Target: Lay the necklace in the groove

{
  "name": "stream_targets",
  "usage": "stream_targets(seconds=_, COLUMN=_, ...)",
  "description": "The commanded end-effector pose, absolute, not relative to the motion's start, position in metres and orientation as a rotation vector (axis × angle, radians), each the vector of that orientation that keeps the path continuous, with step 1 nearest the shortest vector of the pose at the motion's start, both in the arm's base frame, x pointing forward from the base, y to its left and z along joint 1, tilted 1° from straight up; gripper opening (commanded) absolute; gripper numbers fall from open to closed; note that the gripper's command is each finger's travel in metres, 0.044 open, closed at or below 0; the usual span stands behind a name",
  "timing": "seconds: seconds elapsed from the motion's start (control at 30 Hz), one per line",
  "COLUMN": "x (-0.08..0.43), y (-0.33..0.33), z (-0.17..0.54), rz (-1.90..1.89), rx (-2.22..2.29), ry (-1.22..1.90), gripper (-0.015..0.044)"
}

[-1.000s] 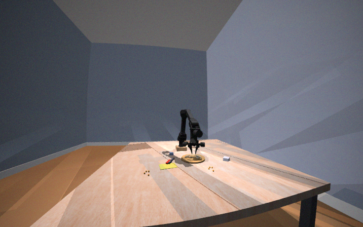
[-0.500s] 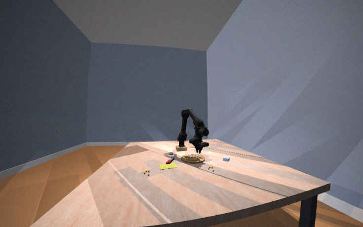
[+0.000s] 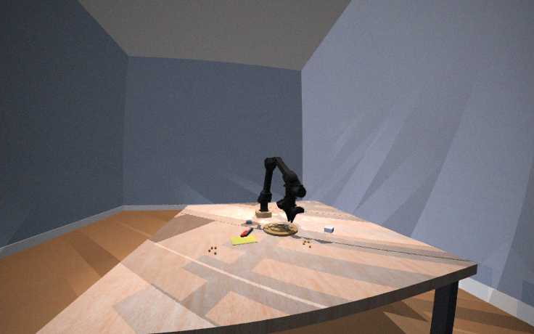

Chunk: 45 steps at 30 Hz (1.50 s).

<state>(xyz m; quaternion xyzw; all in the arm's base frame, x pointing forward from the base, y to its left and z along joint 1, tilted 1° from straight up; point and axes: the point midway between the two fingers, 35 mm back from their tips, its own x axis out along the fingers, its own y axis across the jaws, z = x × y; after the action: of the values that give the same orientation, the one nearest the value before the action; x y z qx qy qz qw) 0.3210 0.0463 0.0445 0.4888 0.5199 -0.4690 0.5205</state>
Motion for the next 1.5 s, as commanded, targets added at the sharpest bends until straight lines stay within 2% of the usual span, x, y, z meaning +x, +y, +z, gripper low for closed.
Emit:
stream_targets(seconds=0.0, x=0.322, y=0.046, z=0.046, rz=-1.121, rx=1.173, ry=1.244, gripper=0.0120)
stream_targets(seconds=0.83, x=0.320, y=0.047, z=0.013, rz=-1.133, rx=1.175, ry=1.251, gripper=0.0120)
stream_targets(seconds=1.0, x=0.320, y=0.047, z=0.016, rz=-1.129, rx=1.171, ry=1.248, gripper=0.0000)
stream_targets(seconds=1.47, x=0.320, y=0.047, z=0.016, rz=-1.129, rx=1.171, ry=1.248, gripper=0.0000)
